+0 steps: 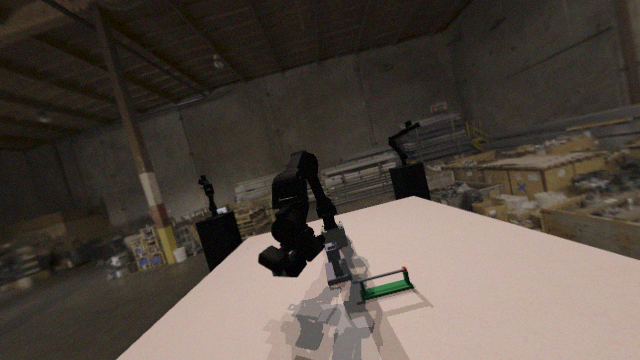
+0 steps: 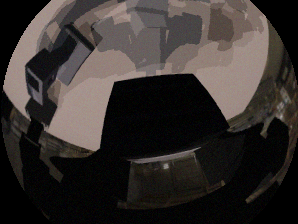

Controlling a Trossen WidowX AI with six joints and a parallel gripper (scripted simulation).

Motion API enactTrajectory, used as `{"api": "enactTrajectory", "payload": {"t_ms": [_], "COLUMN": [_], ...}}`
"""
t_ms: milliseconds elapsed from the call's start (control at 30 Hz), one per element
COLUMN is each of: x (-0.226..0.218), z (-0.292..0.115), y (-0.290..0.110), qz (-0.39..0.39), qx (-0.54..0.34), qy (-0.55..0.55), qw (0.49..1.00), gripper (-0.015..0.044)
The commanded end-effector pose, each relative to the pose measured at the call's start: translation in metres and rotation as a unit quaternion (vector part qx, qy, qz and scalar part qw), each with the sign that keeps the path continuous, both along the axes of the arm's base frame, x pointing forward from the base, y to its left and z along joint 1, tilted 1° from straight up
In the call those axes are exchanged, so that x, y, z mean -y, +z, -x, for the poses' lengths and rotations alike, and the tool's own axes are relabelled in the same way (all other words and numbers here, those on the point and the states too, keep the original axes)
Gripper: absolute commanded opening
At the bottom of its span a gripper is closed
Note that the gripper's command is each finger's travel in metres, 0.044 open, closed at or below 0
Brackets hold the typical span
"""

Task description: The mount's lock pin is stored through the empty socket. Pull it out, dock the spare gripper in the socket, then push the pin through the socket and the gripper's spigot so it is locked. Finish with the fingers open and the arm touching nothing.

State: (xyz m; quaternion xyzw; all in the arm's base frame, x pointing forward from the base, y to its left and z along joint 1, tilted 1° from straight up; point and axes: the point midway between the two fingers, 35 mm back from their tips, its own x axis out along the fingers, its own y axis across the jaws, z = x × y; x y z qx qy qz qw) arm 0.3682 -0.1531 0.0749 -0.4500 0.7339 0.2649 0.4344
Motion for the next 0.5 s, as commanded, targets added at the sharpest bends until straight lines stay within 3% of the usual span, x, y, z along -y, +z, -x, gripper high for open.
{"api": "enactTrajectory", "payload": {"t_ms": [0,267,467], "x": [0.0,0.0,-0.006], "z": [0.0,0.0,0.014], "y": [0.0,0.0,-0.003], "qz": [0.0,-0.002,-0.059], "qx": [0.0,-0.001,-0.019], "qy": [0.0,0.0,0.016], "qw": [1.0,1.0,0.998], "gripper": [0.0,0.0,0.0]}}
